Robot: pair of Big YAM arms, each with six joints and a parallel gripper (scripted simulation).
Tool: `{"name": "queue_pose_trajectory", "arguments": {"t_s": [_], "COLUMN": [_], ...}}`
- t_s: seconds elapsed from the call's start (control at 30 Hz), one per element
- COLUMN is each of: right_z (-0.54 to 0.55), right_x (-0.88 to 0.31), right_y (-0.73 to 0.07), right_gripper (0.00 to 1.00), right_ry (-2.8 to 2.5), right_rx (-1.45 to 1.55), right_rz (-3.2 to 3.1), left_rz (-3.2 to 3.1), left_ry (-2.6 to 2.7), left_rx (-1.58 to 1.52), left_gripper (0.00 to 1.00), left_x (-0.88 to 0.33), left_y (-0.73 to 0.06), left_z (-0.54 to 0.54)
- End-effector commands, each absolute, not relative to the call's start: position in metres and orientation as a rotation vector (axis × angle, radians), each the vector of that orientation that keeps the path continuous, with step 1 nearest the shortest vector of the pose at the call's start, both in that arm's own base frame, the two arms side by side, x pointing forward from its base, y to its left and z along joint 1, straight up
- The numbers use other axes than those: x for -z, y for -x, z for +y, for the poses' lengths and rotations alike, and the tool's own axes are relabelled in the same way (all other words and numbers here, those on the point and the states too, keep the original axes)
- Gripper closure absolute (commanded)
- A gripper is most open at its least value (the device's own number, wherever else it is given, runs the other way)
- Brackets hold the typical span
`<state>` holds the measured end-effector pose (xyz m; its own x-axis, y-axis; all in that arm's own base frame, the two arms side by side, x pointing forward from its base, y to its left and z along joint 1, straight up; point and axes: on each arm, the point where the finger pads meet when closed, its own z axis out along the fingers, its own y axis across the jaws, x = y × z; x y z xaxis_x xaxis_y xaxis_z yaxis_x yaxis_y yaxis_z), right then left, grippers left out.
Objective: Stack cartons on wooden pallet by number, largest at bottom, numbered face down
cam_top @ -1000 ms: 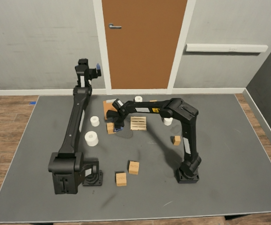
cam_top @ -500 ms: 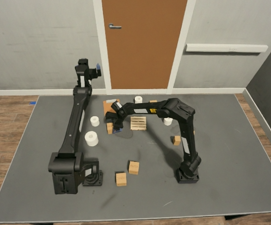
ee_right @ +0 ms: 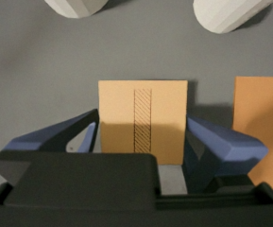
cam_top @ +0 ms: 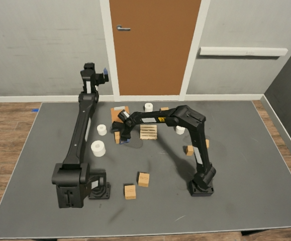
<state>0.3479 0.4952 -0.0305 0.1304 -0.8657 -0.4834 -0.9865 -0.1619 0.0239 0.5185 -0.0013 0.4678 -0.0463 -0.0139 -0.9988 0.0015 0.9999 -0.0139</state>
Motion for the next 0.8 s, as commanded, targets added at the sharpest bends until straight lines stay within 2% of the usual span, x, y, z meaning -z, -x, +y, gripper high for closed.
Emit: {"name": "queue_pose_trajectory", "arguments": {"t_s": [0.0,0.23,0.27,0.33,0.37,0.5,0.77], "right_z": [0.521,0.519,0.519,0.512,0.512,0.511,0.508], "right_x": [0.021,0.021,0.021,0.017,0.017,0.014,0.017], "right_y": [-0.362,-0.365,-0.365,-0.359,-0.359,-0.358,-0.356], "right_gripper": [0.17,0.17,0.24,0.24,0.28,0.28,0.39], "right_ry": [2.078,2.074,2.074,2.076,2.076,2.074,2.076], "right_rx": [-0.559,-0.558,-0.558,-0.558,-0.558,-0.558,-0.559], "right_rz": [1.763,1.766,1.766,1.768,1.768,1.764,1.767], "left_rz": [1.56,1.56,1.56,1.56,1.56,1.56,1.56], "left_ry": [0.0,0.0,0.0,0.0,0.0,0.0,0.0], "left_rx": [0.0,0.0,0.0,0.0,0.0,0.0,0.0], "left_gripper": [0.0,0.0,0.0,0.0,0.0,0.0,0.0], "left_x": [-0.498,-0.498,-0.498,-0.498,-0.498,-0.498,-0.498], "left_y": [-0.518,-0.518,-0.518,-0.518,-0.518,-0.518,-0.518], "left_z": [0.0,0.0,0.0,0.0,0.0,0.0,0.0]}}
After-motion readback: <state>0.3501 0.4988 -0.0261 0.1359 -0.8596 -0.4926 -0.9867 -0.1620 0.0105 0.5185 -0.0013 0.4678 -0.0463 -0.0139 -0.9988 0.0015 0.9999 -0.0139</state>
